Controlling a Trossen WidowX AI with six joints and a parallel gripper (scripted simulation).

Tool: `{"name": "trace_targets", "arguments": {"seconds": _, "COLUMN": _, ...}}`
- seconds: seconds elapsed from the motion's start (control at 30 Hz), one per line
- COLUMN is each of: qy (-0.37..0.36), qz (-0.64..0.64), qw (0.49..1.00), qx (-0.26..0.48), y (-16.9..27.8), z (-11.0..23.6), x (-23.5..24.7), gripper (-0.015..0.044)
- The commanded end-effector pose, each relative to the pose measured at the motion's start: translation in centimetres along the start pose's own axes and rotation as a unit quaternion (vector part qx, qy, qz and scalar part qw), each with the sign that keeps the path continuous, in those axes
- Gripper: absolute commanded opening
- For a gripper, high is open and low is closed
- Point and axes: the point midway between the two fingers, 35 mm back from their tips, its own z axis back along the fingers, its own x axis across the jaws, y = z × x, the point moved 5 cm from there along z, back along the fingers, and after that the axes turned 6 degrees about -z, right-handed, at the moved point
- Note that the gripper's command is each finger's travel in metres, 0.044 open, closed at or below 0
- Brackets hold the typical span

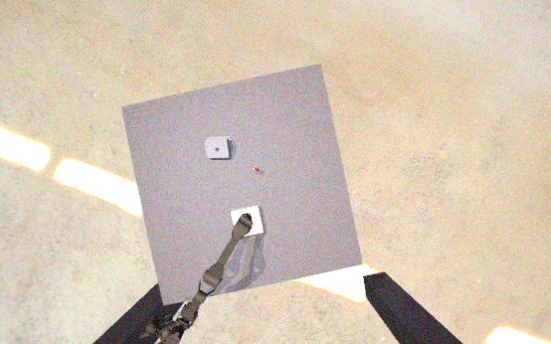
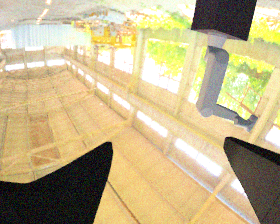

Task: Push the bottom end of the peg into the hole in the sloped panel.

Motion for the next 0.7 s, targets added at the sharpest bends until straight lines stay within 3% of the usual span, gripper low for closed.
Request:
{"name": "trace_targets", "arguments": {"seconds": 0.0, "qy": -0.001, "qz": 0.001, "qw": 1.0, "qx": -0.001, "y": 0.0, "z": -0.1, "x": 0.1, "gripper": 0.0426}}
{"name": "trace_targets", "arguments": {"seconds": 0.67, "qy": -0.08, "qz": 0.106, "qw": 0.989, "qx": -0.072, "y": -2.9, "z": -4.9, "x": 12.9, "gripper": 0.044}}
